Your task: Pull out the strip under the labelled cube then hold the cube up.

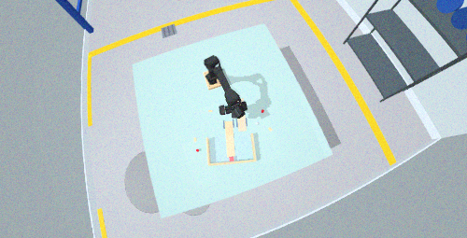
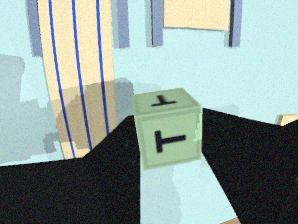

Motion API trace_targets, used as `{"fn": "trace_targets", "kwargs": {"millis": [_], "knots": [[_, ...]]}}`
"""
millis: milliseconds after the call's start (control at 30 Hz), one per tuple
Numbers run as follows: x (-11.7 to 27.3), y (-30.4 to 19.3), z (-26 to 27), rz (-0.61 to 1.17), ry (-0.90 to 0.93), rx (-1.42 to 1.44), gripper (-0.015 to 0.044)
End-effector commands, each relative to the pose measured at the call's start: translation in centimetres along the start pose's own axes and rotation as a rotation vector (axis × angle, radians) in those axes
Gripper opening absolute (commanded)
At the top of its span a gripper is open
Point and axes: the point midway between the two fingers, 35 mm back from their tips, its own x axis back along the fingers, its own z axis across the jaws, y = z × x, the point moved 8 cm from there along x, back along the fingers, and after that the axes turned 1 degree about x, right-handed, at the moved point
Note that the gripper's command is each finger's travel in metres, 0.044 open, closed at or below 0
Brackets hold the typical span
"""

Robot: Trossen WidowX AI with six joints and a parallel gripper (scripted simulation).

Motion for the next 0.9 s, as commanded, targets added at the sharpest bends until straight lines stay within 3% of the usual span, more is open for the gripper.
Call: {"fn": "trace_targets", "kwargs": {"millis": [0,367,867], "knots": [[-0.2,-1.3,-0.4,0.001,0.004,0.005,0.0000],[3.3,-1.5,-0.5,0.001,0.004,0.005,0.0000],[3.4,-1.5,-0.5,0.001,0.004,0.005,0.0000]]}}
